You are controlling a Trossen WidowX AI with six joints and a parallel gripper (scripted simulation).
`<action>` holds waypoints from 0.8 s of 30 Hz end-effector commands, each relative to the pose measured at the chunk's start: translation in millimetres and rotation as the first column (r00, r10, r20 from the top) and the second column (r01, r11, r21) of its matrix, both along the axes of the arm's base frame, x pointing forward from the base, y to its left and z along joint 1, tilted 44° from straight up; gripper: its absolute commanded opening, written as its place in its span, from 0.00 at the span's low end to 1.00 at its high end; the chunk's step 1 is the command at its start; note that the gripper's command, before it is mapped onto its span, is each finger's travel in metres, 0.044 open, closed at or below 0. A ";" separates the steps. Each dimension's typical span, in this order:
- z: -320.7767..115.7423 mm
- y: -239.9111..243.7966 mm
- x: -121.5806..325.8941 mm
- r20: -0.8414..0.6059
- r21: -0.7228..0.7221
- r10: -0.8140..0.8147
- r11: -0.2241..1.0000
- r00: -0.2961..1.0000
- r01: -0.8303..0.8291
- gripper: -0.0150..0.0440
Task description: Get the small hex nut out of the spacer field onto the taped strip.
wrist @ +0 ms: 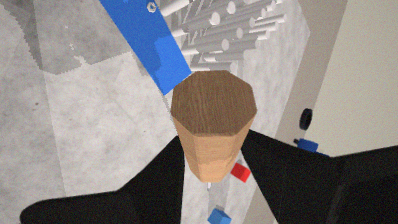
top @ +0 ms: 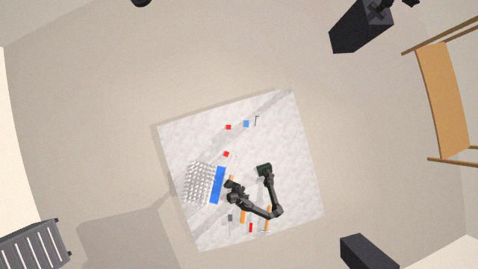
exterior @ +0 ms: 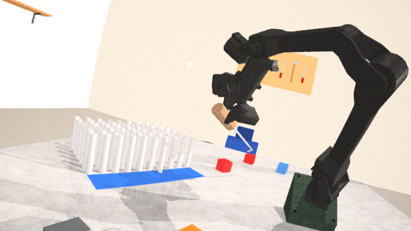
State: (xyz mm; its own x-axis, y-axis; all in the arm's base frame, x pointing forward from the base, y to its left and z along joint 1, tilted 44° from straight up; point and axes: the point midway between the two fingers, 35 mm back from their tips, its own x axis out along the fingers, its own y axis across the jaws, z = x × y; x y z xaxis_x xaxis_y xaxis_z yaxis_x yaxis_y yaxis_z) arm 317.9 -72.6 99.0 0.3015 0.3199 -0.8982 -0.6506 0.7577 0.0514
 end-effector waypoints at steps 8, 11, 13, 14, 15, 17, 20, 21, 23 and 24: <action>-12.0 -30.0 10.6 -0.114 0.080 -0.310 0.944 0.944 0.320 0.25; -16.8 -36.4 12.2 -0.157 0.102 -0.389 0.908 0.908 0.407 0.25; -20.1 -40.7 13.2 -0.187 0.114 -0.439 0.879 0.879 0.463 0.25; -21.7 -42.9 13.6 -0.202 0.119 -0.463 0.863 0.863 0.491 0.25; -23.4 -45.1 14.0 -0.217 0.124 -0.486 0.846 0.847 0.518 0.25; -26.8 -49.4 14.8 -0.248 0.132 -0.530 0.810 0.811 0.571 0.25; -31.6 -56.4 15.3 -0.294 0.140 -0.592 0.750 0.750 0.647 0.25; -33.2 -58.7 15.4 -0.310 0.141 -0.611 0.728 0.728 0.671 0.25; -36.5 -63.4 15.5 -0.341 0.142 -0.646 0.682 0.683 0.717 0.25; -38.1 -65.7 15.6 -0.357 0.142 -0.662 0.659 0.659 0.739 0.25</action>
State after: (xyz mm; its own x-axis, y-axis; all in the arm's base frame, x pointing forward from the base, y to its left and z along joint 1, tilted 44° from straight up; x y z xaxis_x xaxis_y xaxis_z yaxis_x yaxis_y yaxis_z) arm 329.9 -129.6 62.0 0.2959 0.3354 -0.8944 0.0594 0.9280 0.3677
